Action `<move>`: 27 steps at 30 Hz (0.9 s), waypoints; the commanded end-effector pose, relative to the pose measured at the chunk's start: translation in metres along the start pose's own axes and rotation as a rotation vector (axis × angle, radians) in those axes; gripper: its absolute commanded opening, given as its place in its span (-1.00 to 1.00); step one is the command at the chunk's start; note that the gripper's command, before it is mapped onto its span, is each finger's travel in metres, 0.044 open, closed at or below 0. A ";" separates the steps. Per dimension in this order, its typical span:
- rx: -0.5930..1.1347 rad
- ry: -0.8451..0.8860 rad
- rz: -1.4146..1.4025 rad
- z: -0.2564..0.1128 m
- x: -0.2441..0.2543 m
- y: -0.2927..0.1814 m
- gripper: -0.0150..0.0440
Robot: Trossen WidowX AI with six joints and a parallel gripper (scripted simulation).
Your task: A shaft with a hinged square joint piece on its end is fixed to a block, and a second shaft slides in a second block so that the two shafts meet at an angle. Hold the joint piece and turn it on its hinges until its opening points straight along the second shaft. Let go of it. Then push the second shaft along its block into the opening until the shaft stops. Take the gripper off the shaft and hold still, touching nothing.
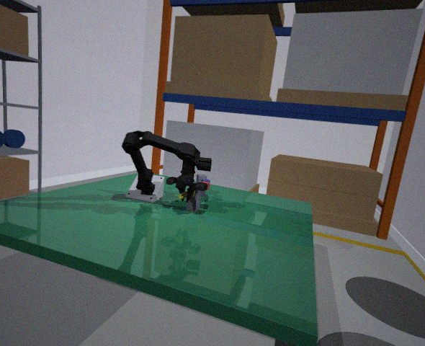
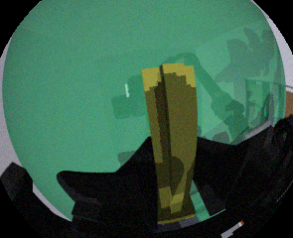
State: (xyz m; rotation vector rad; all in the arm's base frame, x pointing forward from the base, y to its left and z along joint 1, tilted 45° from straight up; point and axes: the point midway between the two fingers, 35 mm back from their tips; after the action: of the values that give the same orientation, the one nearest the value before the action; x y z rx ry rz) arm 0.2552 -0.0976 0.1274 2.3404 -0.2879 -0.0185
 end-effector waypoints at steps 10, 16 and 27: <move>0.008 0.001 -0.001 0.000 -0.001 -0.022 -0.49; 0.000 0.000 0.001 0.000 -0.001 -0.018 -0.49; 0.000 0.000 0.001 0.000 -0.001 -0.018 -0.26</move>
State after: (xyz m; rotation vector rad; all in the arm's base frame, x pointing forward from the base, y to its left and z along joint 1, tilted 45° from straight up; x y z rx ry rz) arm 0.2579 -0.0849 0.1143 2.3403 -0.2892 -0.0186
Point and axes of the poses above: the point midway between the two fingers, 35 mm back from their tips, its own z axis out along the fingers, its own x axis across the jaws, y = z × x, and after that the axes turned 2 degrees about z, right-handed
